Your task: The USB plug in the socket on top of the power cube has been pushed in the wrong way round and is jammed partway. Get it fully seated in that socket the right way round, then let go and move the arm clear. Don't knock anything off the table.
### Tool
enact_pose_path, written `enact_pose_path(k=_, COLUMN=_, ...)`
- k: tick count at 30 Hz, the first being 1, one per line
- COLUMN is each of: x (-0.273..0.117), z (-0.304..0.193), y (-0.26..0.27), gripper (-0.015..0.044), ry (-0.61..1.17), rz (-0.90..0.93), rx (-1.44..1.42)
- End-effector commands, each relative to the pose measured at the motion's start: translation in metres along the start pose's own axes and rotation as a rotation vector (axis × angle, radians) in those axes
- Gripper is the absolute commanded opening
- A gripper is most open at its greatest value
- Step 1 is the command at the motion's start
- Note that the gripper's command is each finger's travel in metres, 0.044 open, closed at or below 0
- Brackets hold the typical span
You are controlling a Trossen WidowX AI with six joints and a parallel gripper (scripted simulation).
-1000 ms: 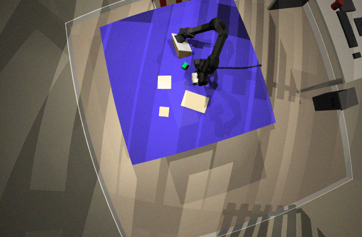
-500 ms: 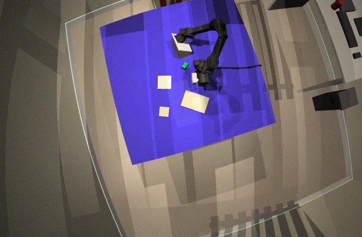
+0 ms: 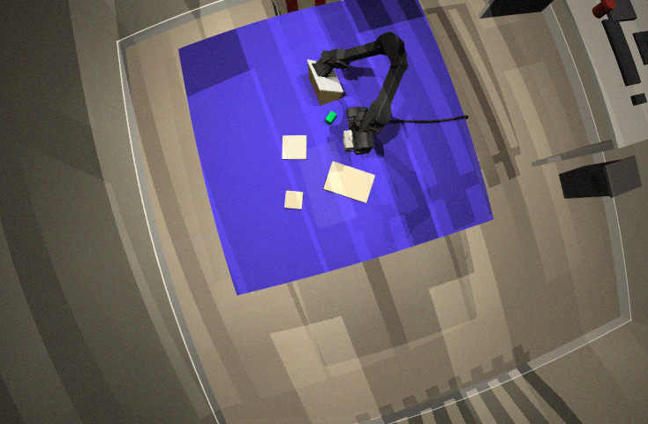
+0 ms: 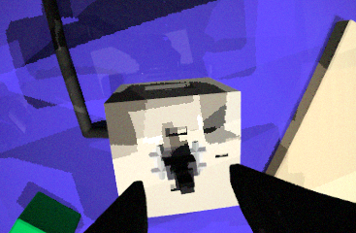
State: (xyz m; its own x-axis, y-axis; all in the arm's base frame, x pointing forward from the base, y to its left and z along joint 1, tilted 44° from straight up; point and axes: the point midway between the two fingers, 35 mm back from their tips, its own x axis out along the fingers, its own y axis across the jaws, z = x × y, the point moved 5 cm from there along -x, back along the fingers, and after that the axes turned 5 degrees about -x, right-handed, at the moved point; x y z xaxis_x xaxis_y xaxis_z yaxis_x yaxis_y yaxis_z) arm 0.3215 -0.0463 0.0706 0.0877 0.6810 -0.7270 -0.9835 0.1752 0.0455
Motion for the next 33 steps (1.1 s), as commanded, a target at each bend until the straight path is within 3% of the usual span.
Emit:
enact_pose_path(k=1, x=-0.0003, z=0.0002, y=-0.0002, gripper=0.0099, ry=0.0, rz=0.0, rx=-0.001)
enact_pose_path(k=4, x=-0.0003, z=0.0002, y=-0.0002, gripper=0.002, ry=0.0, rz=0.0, rx=-0.001)
enact_pose_path(k=7, x=-0.0003, z=0.0002, y=-0.0002, gripper=0.0, ry=0.0, rz=0.0, rx=-0.001)
enact_pose_path(k=33, x=-0.0063, z=-0.0001, y=0.0001, gripper=0.0, ry=0.0, rz=0.001, rx=0.001)
